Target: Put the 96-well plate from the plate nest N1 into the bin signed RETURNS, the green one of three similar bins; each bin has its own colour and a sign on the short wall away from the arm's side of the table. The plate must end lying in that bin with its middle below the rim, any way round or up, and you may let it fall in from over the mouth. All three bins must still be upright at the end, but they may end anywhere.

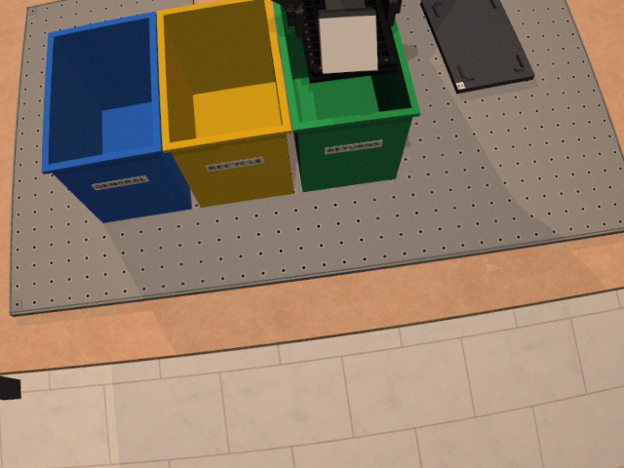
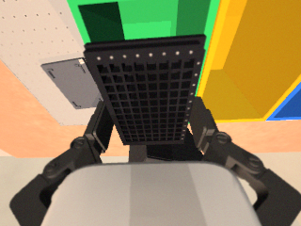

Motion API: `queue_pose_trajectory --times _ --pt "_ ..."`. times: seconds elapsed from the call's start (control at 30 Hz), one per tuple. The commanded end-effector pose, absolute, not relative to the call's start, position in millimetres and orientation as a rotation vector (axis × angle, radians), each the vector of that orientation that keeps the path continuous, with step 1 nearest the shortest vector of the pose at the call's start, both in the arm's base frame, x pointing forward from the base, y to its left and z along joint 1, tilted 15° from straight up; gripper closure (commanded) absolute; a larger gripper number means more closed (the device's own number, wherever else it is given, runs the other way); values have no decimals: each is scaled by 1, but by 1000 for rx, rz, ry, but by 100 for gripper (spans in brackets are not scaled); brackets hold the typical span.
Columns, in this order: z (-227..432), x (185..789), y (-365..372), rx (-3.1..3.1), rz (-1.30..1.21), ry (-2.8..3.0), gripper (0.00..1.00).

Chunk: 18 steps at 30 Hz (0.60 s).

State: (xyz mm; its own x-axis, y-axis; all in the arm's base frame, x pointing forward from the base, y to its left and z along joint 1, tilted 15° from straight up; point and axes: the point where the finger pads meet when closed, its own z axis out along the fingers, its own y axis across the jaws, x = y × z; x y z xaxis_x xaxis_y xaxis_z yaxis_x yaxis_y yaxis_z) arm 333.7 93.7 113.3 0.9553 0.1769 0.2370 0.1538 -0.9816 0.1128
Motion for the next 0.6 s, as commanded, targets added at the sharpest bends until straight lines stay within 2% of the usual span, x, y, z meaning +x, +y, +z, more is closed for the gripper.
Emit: queue_pose_trajectory --times 0.0,0.57 --pt "114 334 94 3014 380 255 100" --pt "99 338 93 3014 380 255 100"
